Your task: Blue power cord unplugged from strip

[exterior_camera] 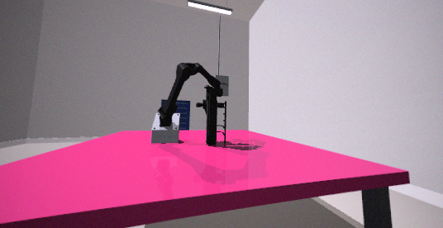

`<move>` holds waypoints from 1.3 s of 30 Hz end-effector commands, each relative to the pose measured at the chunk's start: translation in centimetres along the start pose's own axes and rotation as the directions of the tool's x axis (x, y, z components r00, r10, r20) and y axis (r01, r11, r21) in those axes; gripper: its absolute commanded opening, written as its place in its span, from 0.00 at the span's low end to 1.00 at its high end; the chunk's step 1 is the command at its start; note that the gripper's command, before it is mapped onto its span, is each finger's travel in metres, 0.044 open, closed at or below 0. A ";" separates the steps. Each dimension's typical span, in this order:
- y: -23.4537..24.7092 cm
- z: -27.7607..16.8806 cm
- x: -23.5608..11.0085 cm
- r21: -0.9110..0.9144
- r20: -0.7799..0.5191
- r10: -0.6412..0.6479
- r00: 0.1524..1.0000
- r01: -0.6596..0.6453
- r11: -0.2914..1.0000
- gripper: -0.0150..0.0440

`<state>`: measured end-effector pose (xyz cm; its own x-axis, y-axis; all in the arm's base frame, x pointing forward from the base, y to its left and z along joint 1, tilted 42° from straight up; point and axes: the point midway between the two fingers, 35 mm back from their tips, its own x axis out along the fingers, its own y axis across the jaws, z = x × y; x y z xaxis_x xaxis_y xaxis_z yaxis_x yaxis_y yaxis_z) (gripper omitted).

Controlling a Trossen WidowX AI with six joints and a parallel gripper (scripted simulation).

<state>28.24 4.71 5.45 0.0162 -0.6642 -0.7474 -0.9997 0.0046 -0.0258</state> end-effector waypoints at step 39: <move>-0.1 4.6 -0.3 -0.002 0.003 0.000 1.000 0.000 1.000 0.25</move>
<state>28.57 7.31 3.27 0.0136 -0.6640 -0.7476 -0.9993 0.0166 -0.0329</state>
